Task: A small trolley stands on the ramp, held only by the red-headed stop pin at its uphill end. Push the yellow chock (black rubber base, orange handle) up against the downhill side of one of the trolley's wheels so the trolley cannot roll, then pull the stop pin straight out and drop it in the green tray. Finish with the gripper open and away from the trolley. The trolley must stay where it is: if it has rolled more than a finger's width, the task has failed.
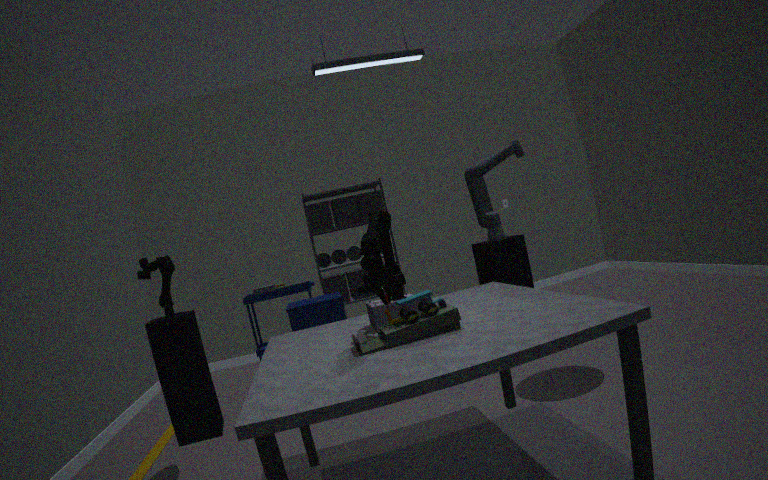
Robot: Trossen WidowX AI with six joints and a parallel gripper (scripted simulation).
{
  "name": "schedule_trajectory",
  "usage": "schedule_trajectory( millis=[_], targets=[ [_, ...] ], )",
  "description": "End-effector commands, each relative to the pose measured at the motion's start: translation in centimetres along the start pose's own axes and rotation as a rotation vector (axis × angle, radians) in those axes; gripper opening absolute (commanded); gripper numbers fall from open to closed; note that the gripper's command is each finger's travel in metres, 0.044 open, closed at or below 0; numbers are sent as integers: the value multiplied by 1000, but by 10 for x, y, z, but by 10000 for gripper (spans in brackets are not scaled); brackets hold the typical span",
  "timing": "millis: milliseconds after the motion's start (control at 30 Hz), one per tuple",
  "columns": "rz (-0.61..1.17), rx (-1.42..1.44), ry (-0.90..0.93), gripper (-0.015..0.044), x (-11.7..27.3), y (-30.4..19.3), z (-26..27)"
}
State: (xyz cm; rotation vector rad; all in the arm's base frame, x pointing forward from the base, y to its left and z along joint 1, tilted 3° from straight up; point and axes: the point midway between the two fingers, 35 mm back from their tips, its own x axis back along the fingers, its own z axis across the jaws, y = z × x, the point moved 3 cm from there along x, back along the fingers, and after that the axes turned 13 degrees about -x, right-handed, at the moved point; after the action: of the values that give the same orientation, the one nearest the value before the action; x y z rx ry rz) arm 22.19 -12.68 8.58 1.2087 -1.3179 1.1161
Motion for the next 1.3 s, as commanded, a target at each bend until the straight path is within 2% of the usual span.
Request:
schedule_trajectory(
  millis=[0,167,867,1100,1267],
  targets=[
    [5,-139,30,0,2,1,-2],
    [8,-272,53,0,2,0,-3],
    [3,-333,67,0,-19,14,-3],
    [8,-331,219,0,-39,12,-1],
    [10,-331,236,0,-50,12,6]
  ],
)
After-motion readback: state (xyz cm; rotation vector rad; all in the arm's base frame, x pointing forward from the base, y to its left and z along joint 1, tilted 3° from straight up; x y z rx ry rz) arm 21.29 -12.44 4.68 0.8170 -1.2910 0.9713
